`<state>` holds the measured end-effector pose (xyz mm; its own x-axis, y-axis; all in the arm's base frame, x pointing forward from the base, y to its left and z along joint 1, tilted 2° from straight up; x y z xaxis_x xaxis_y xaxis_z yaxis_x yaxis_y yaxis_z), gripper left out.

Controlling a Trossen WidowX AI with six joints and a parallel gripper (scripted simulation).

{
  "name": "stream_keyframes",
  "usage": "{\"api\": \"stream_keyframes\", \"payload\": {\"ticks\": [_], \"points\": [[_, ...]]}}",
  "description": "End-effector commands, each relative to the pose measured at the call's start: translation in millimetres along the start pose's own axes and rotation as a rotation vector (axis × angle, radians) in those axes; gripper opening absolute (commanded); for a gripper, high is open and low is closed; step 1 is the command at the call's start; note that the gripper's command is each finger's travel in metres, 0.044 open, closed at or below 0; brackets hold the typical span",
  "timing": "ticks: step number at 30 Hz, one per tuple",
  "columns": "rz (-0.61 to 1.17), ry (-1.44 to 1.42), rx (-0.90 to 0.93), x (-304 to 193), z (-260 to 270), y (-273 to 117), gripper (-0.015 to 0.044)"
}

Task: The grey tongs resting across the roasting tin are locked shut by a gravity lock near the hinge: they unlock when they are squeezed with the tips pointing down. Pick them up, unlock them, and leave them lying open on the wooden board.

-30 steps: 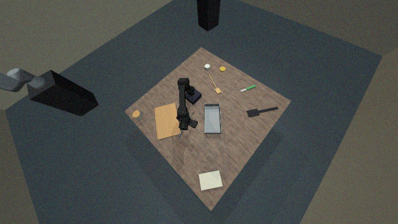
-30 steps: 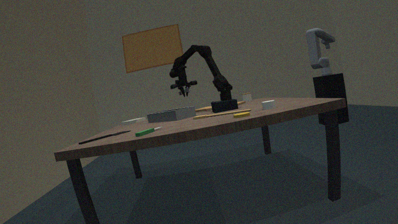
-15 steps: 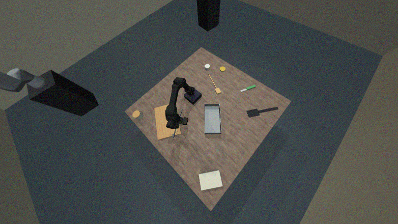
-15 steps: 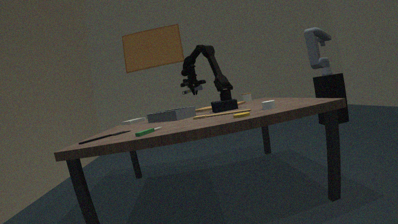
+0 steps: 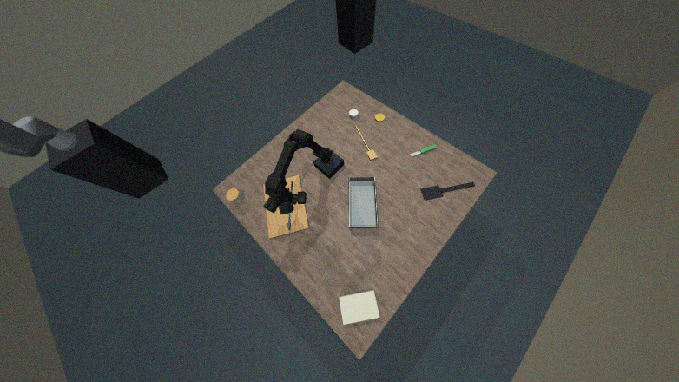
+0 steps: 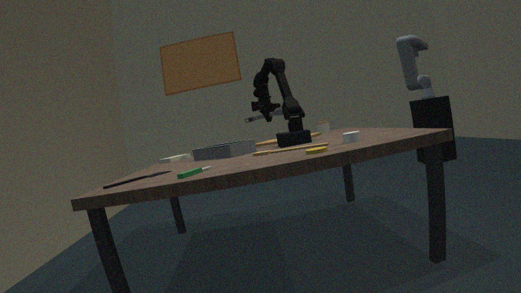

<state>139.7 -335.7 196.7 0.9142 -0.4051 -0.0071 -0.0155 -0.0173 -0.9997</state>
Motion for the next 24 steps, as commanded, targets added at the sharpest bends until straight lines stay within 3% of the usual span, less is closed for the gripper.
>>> {"api": "stream_keyframes", "payload": {"ticks": [1, 10, 18, 24], "points": [[-0.002, -0.070, -0.010, -14, -15, -2, -0.0150], [0.004, -0.224, -0.012, -50, -45, -2, -0.0150], [0.005, -0.227, -0.012, -50, -45, -2, -0.0150], [-0.100, -0.206, 0.004, -59, -49, 5, -0.0150]]}}
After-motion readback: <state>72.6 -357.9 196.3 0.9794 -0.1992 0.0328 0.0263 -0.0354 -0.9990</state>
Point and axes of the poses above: the point midway between the two fingers, 35 mm back from their tips, its own y axis out along the fingers, its own z axis across the jaws, x = y × z, the point moved 9 cm from there along -y, back along the fingers, and after that the axes turned 15 degrees about -y, right-handed, at the moved point
